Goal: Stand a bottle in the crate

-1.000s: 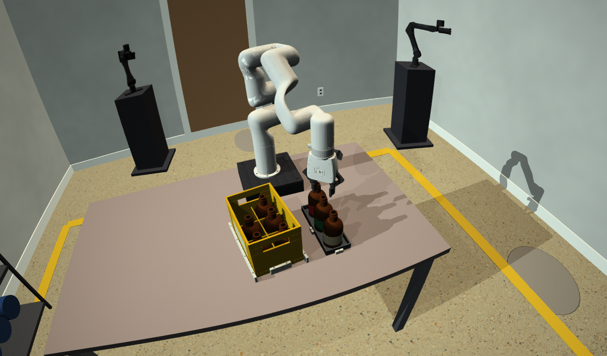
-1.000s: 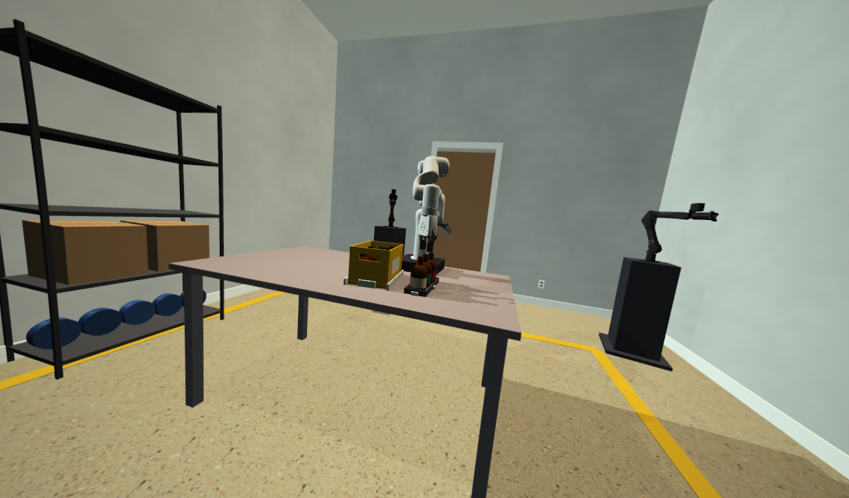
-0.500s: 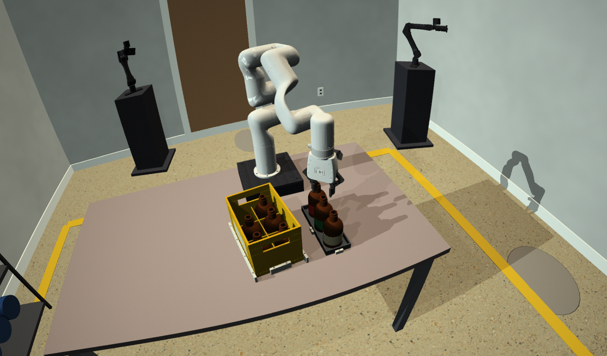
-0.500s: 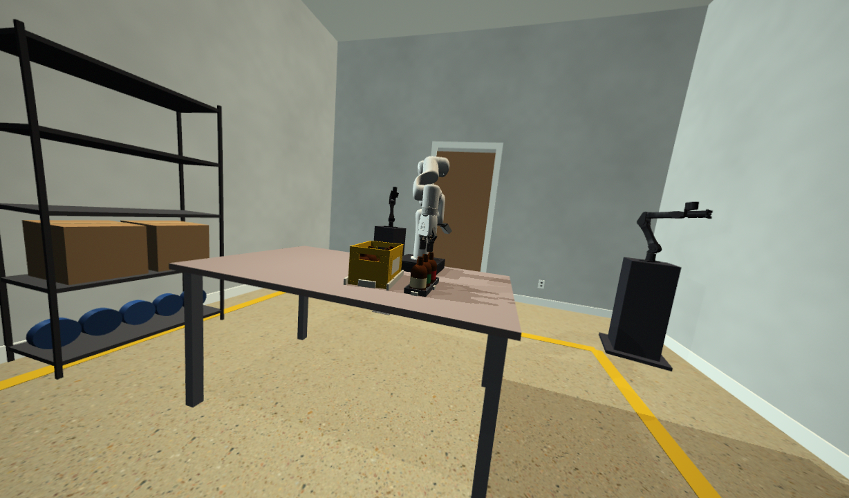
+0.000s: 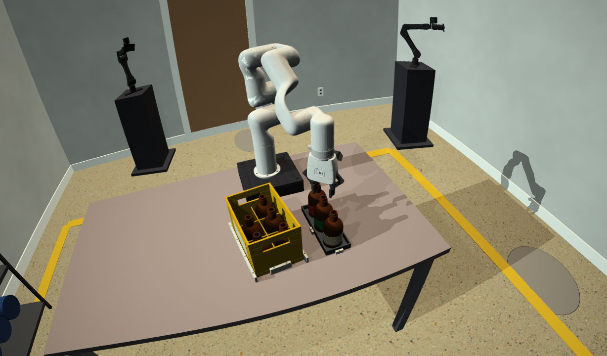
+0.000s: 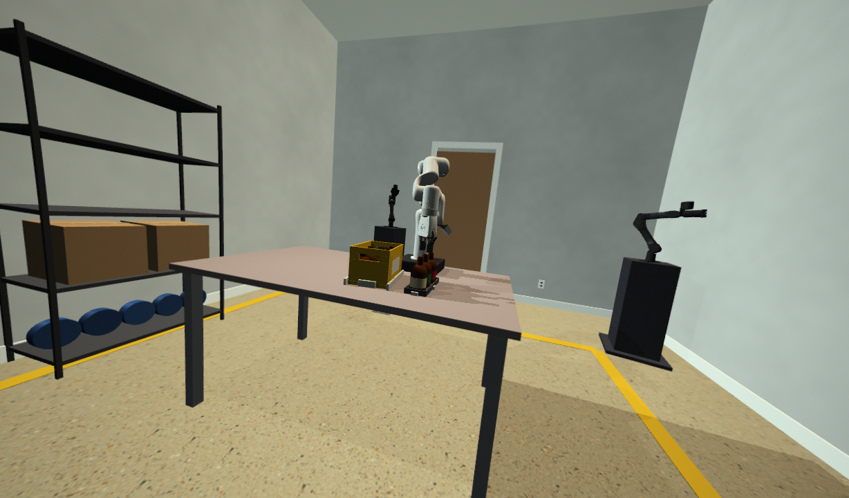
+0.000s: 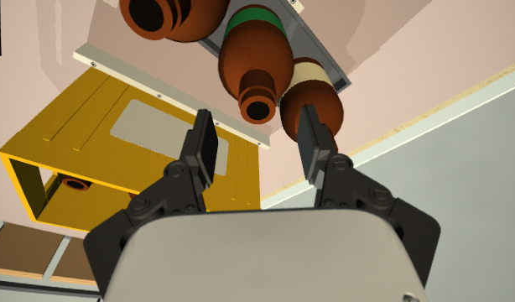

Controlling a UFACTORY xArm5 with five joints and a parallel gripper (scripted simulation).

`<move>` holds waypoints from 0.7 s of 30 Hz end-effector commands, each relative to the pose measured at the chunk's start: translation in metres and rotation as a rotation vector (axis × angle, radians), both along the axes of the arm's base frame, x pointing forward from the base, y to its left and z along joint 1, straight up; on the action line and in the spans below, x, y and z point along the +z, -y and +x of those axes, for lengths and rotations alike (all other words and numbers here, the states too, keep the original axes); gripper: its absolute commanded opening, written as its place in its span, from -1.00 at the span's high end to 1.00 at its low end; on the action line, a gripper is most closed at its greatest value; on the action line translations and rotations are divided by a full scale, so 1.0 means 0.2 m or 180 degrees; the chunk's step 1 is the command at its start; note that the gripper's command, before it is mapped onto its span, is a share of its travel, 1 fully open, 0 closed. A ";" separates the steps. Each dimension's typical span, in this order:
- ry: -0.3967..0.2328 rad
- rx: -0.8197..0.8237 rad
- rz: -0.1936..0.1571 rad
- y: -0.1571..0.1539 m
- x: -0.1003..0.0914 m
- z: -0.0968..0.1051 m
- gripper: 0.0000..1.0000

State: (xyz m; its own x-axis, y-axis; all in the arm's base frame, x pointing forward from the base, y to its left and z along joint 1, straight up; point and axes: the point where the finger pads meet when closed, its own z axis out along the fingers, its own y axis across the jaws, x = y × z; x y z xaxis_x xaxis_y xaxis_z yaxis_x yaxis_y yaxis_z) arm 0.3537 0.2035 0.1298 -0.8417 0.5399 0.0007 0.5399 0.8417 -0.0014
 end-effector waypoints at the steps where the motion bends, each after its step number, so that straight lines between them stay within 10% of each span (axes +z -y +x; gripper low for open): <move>1: 0.0010 0.0000 0.0006 0.00 0.00 0.01 -0.30; 21: 0.0010 0.0000 0.0006 0.00 -0.11 0.01 -0.30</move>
